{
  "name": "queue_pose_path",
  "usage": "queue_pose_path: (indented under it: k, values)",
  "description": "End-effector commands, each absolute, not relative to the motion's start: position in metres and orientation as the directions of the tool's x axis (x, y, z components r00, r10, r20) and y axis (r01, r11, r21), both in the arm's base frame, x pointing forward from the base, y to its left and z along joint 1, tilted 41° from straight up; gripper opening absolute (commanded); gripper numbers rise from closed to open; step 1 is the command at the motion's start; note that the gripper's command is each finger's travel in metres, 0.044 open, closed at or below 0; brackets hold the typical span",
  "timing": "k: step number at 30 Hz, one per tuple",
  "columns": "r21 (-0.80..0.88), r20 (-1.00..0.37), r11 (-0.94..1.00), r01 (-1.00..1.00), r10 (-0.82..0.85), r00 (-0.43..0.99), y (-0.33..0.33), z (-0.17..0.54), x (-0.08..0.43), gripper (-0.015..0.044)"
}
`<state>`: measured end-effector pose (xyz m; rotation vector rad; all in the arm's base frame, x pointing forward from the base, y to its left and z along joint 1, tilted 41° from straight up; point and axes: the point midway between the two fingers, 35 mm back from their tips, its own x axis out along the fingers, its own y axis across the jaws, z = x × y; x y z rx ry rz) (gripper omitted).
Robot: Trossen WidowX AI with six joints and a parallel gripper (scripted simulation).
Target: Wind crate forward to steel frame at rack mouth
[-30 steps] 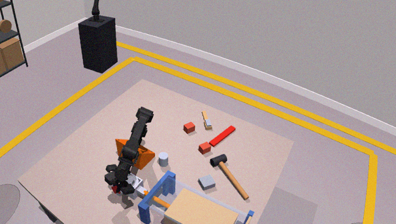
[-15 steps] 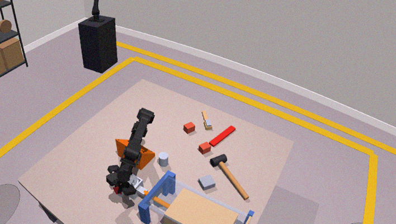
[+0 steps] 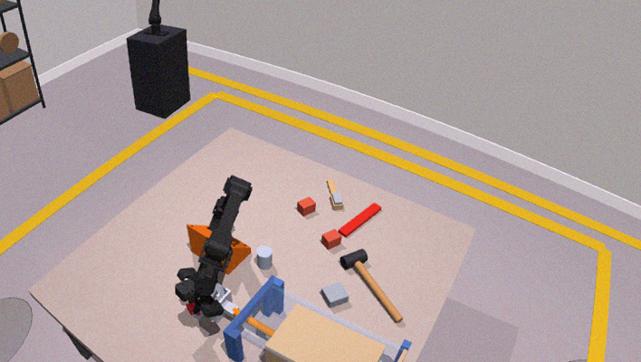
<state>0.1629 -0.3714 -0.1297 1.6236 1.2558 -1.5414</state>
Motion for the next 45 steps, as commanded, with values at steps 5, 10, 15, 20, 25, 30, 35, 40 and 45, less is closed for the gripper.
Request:
queue_pose_path:
  k: [5,10,15,20,25,30,35,40,45]
  values:
    - [-0.156,-0.962,-0.374,0.914,0.268,-0.055,-0.359,-0.125,0.194,0.0]
    - [-0.156,-0.962,-0.374,0.914,0.268,-0.055,-0.358,-0.124,0.196,0.0]
    - [-0.156,-0.962,-0.374,0.914,0.268,-0.055,-0.358,-0.124,0.196,0.0]
    - [-0.156,-0.962,-0.374,0.914,0.268,-0.055,-0.358,-0.124,0.196,0.0]
    - [-0.156,-0.962,-0.374,0.914,0.268,-0.055,-0.358,-0.124,0.197,0.0]
    - [-0.156,-0.962,-0.374,0.914,0.268,-0.055,-0.356,-0.122,0.201,0.0]
    - [-0.156,-0.962,-0.374,0.914,0.269,-0.054,-0.354,-0.119,0.206,0.0]
    - [-0.156,-0.962,-0.374,0.914,0.269,-0.054,-0.351,-0.116,0.212,0.0]
    - [-0.156,-0.962,-0.374,0.914,0.27,-0.053,-0.348,-0.114,0.217,0.0]
